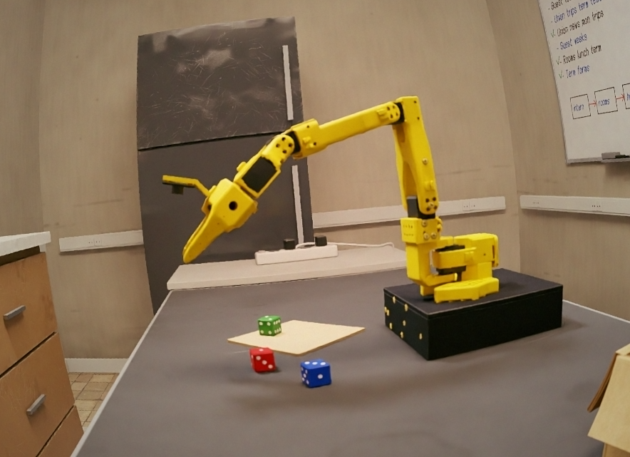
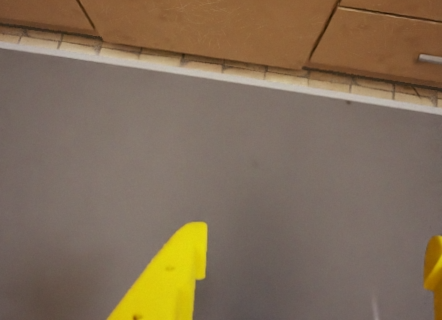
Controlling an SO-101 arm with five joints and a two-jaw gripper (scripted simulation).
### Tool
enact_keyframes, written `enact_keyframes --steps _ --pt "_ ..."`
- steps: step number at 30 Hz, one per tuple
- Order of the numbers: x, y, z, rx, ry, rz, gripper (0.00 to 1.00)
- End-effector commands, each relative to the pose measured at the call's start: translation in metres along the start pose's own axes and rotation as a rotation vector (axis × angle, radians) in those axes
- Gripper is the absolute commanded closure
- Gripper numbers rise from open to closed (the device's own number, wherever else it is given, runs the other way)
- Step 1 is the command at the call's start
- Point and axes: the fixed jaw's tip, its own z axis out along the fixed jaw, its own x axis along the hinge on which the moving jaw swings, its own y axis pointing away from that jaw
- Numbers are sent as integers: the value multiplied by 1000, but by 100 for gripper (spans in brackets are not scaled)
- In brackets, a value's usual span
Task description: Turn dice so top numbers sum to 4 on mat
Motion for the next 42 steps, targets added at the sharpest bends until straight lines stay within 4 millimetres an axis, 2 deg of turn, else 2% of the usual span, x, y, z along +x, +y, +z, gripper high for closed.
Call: enact_keyframes --steps 1,17,30,42 --pt "-5 3 -10 -7 62 -9 69" --pt "5 5 -39 -11 269 -15 69" --pt "8 5 -46 -12 310 -16 69" --pt "13 5 -42 -12 340 -16 69"
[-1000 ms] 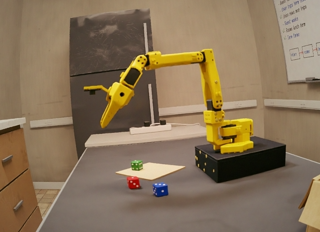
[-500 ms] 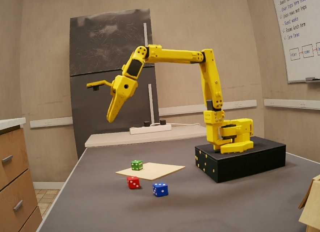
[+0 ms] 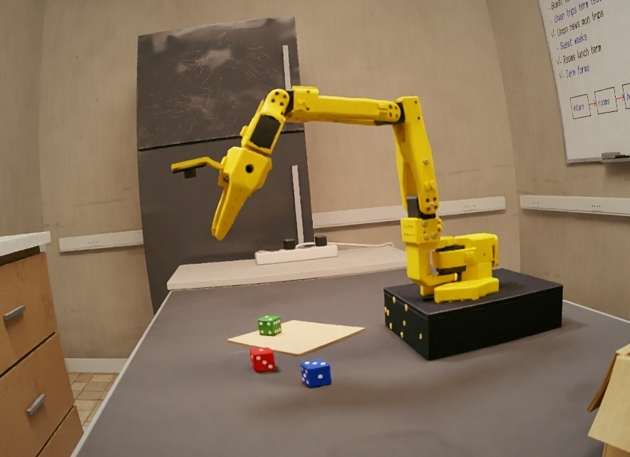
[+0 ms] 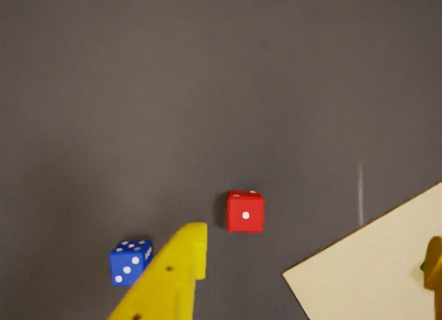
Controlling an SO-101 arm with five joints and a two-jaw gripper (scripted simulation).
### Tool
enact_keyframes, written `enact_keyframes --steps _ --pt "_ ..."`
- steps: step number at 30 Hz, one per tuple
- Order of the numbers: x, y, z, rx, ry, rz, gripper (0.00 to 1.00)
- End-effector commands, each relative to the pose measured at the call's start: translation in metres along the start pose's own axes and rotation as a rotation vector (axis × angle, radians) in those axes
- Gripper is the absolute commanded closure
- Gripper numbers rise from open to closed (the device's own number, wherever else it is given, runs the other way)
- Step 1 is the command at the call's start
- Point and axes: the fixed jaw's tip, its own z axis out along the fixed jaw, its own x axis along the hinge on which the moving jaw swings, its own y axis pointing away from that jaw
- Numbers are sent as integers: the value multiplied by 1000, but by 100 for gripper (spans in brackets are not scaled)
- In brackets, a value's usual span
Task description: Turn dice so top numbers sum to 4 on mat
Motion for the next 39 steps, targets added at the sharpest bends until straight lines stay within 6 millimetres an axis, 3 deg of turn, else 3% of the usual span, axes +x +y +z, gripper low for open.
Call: enact_keyframes --steps 1,9,11,19,39 --pt "3 2 5 -4 26 -8 69" --pt "33 2 45 -3 233 -8 69" --pt "33 2 45 -3 233 -8 69" --pt "72 2 77 -3 440 -8 69" --pt "83 5 82 -4 501 -13 69"
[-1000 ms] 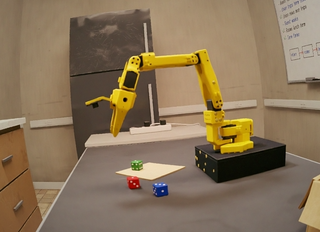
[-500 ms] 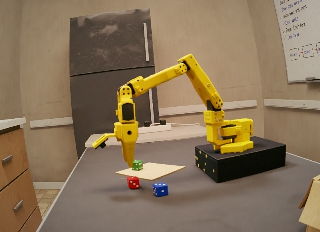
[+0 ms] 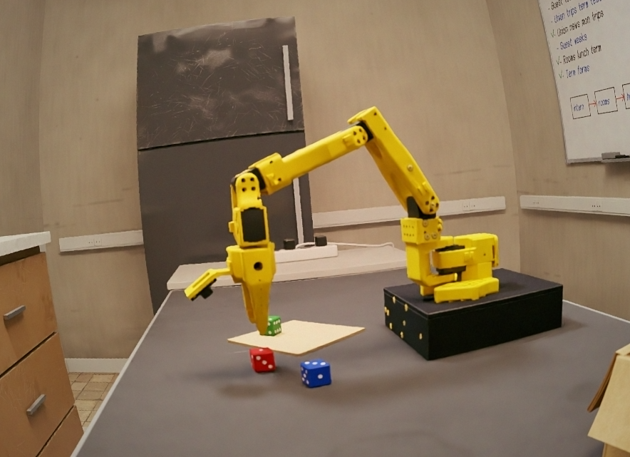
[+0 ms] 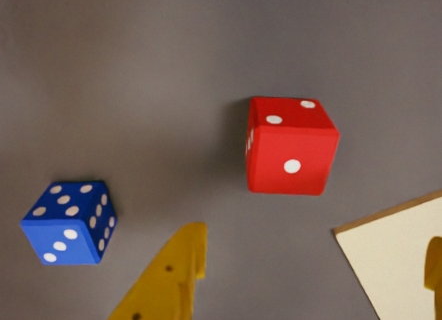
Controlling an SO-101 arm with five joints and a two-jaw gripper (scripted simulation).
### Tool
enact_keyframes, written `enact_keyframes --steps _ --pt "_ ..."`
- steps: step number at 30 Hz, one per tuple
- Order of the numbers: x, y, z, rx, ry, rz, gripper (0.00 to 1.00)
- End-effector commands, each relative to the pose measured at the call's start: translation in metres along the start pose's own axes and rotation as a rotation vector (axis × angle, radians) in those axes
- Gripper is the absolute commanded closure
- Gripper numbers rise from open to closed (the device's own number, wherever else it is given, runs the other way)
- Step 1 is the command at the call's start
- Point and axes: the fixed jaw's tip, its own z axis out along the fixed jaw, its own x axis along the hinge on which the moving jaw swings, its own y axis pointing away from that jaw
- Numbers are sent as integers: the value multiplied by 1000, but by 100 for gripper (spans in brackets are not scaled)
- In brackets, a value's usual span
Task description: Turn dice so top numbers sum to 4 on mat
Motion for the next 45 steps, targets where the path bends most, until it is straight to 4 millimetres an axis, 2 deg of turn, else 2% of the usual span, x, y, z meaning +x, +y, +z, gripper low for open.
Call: enact_keyframes --steps 1,23,38,45 --pt "1 2 2 -1 13 0 69" --pt "0 2 12 -1 13 0 69" --pt "1 1 38 -1 13 0 69" --pt "1 1 44 -1 13 0 69"
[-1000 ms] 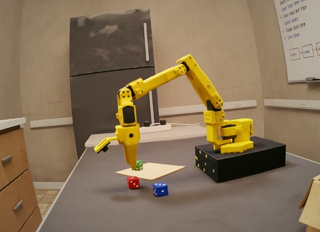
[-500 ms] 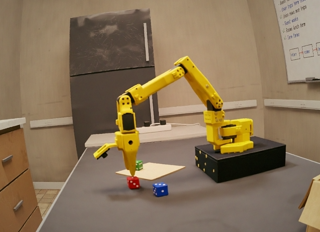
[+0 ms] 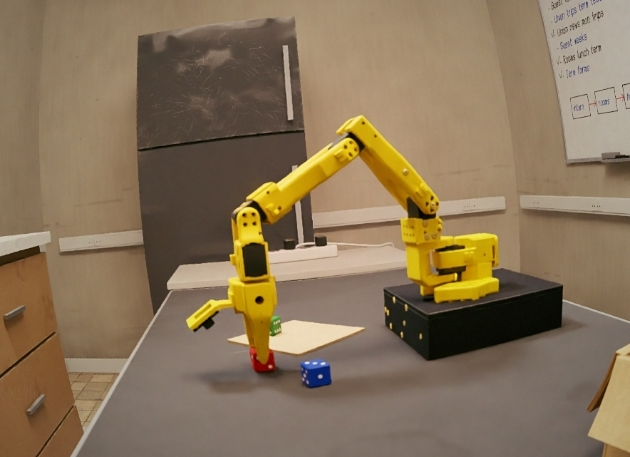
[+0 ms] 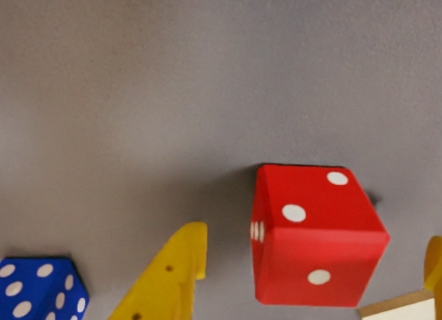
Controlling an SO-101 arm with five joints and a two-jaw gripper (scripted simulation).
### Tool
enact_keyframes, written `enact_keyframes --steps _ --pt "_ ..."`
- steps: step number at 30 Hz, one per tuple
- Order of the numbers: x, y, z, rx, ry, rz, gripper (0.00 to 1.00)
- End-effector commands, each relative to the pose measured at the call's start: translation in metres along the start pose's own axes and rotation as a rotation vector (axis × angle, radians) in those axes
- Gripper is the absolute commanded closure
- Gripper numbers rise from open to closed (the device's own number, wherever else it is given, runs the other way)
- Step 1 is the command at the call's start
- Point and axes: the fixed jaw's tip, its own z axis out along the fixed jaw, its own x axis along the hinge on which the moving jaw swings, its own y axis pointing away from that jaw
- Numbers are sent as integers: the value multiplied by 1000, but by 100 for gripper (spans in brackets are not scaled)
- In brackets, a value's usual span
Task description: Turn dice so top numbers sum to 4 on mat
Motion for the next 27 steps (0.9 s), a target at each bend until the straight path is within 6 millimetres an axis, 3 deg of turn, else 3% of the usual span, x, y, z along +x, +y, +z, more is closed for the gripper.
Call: enact_keyframes --steps 1,27 --pt "5 1 9 -1 24 0 69" --pt "5 -1 11 -1 24 0 72"
